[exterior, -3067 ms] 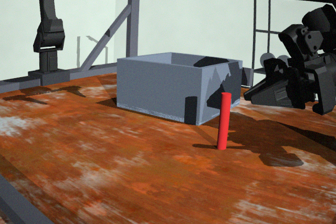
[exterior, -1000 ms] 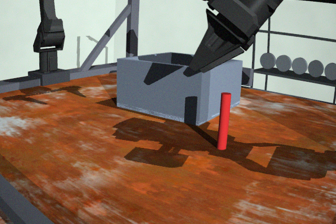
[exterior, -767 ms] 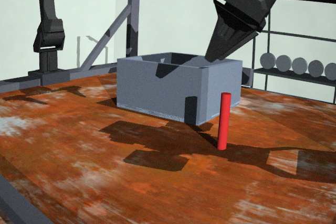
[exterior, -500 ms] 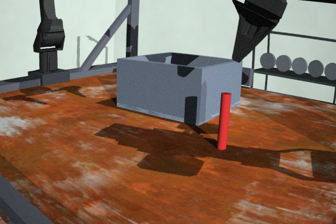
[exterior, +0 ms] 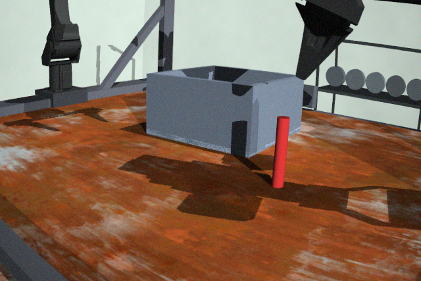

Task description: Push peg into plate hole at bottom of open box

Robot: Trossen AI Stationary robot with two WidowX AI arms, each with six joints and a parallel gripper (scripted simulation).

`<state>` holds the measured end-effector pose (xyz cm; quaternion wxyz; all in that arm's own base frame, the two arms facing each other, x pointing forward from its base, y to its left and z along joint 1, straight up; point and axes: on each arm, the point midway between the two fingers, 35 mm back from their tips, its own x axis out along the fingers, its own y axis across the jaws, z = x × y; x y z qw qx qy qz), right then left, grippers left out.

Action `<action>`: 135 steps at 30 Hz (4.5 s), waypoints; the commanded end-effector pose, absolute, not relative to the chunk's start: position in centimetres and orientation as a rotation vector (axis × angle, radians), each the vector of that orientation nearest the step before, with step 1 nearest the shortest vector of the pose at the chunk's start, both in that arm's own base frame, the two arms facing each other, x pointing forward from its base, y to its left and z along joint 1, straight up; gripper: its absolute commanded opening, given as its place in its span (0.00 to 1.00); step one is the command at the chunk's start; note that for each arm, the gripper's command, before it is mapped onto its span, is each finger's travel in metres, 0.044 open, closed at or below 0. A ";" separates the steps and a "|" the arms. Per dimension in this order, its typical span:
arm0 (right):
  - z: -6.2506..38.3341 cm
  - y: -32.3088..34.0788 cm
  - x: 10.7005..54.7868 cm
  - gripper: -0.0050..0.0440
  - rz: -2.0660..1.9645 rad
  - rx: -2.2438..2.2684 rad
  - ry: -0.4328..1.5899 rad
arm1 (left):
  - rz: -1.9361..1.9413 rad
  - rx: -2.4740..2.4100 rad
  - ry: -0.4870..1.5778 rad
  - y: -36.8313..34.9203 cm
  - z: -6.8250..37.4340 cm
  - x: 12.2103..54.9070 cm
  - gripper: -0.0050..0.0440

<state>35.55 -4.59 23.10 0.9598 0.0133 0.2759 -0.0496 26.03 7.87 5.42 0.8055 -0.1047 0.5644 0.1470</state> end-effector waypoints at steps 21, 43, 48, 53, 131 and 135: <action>24.0 -4.6 35.5 1.00 -0.102 0.027 0.535 | 0.805 -0.568 1.107 8.0 3.8 27.9 0.45; 24.0 -4.6 35.5 1.00 -0.102 0.027 0.535 | 0.814 -0.572 1.129 9.1 -0.9 27.9 0.45; 24.0 -4.6 35.5 1.00 -0.102 0.027 0.535 | 0.814 -0.573 1.127 9.3 -1.5 28.1 0.45; 24.0 -4.6 35.5 1.00 -0.102 0.027 0.535 | 0.813 -0.574 1.124 9.3 -1.4 28.2 0.37; 31.5 1.6 16.9 1.00 0.141 -0.042 0.549 | 0.811 -0.584 1.100 -6.0 8.8 46.7 0.16; 31.5 1.6 16.9 1.00 0.141 -0.042 0.549 | 0.815 -0.577 1.112 -6.0 8.0 46.4 0.16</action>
